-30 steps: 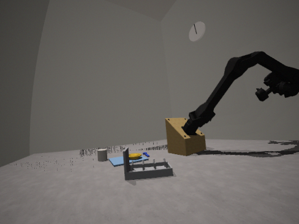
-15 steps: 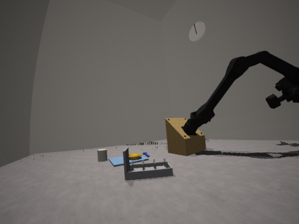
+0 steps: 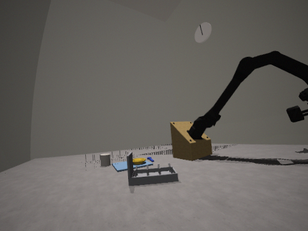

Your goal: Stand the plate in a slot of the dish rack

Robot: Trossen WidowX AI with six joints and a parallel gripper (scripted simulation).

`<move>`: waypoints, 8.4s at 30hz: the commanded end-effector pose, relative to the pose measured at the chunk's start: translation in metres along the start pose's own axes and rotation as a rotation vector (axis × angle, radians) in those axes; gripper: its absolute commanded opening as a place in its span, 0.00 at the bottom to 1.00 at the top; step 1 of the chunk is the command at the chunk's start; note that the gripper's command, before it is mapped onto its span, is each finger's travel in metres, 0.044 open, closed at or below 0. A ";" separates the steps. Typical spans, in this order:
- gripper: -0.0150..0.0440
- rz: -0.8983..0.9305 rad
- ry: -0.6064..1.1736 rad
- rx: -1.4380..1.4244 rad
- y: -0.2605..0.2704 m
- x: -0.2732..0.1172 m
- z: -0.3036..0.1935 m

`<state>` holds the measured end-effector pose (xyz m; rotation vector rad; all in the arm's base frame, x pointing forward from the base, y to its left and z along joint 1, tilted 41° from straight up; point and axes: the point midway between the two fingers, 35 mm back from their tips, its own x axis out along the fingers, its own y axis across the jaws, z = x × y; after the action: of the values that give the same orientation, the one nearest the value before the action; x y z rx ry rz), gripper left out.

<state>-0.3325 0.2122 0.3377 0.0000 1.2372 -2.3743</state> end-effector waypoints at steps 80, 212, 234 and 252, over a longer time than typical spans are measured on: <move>0.93 -1.431 1.130 1.583 0.360 -0.540 -0.021; 0.55 -2.603 -0.216 2.461 0.691 -0.369 0.027; 0.25 -2.611 -0.211 2.467 0.675 -0.376 0.143; 0.25 -2.694 -0.427 2.503 0.643 -0.385 0.184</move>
<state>0.3054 -0.1003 0.0182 0.5525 1.6101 0.5495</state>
